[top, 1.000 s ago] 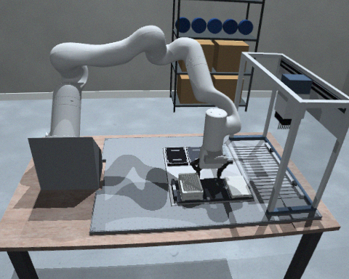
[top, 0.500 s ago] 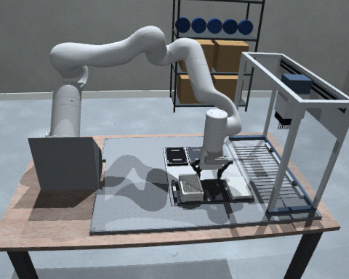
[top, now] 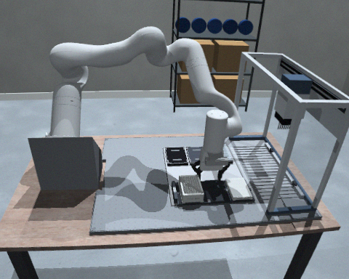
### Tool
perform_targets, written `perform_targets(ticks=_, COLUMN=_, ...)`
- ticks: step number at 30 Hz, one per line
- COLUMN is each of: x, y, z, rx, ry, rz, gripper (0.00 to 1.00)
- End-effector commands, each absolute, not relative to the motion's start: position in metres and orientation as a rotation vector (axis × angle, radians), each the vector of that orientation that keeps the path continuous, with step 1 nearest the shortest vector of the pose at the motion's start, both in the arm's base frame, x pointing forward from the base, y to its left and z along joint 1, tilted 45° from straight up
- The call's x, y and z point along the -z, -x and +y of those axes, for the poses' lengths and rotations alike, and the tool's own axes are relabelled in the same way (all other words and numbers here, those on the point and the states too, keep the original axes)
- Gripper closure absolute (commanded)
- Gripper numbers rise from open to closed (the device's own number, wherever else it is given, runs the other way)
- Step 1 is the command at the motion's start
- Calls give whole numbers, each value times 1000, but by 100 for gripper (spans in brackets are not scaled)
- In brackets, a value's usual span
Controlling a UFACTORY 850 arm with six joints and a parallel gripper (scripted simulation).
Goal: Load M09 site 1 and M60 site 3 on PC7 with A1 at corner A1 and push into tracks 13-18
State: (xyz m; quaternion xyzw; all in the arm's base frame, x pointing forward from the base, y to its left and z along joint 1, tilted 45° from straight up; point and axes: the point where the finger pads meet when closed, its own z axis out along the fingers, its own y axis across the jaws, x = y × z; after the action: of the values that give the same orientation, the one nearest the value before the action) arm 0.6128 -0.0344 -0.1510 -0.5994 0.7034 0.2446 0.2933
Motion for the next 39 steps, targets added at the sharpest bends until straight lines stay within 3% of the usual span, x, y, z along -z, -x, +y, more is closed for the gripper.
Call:
perform_targets(ticks=1, x=151, y=-614, z=-36, rx=-649, ry=1596, rz=1874, gripper=0)
perform_targets(ticks=39, x=158, y=-613, z=-43, rx=-649, ry=1596, rz=1874, gripper=0)
